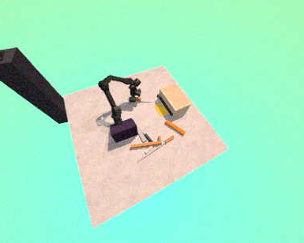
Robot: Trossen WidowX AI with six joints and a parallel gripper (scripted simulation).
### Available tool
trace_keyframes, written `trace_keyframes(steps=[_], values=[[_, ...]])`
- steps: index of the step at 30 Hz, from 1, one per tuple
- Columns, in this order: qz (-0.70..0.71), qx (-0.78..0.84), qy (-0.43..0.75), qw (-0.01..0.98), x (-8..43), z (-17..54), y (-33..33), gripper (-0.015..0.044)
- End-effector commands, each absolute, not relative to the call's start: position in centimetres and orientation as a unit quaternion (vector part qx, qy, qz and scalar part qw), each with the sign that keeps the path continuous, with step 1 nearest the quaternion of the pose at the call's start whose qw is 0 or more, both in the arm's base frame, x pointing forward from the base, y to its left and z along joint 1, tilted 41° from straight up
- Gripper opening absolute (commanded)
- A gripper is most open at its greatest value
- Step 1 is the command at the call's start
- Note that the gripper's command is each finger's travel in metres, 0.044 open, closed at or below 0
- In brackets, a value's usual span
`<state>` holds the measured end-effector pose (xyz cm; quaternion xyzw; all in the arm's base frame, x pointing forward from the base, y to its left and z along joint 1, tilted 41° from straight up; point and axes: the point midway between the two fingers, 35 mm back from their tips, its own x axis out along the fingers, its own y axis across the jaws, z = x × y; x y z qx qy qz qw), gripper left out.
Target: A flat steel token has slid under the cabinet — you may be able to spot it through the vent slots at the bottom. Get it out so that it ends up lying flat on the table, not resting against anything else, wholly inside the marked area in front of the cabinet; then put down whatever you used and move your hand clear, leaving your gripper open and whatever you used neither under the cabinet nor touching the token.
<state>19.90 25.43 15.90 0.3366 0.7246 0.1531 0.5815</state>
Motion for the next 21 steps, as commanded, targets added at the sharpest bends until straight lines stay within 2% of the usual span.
trace_keyframes(steps=[1,16,21], values=[[0.151,0.338,0.721,0.586,19.9,15.9,25.43,0.027],[0.15,0.339,0.721,0.586,19.79,15.75,25.65,0.027],[0.152,0.338,0.721,0.585,19.79,15.93,25.5,0.0139]])
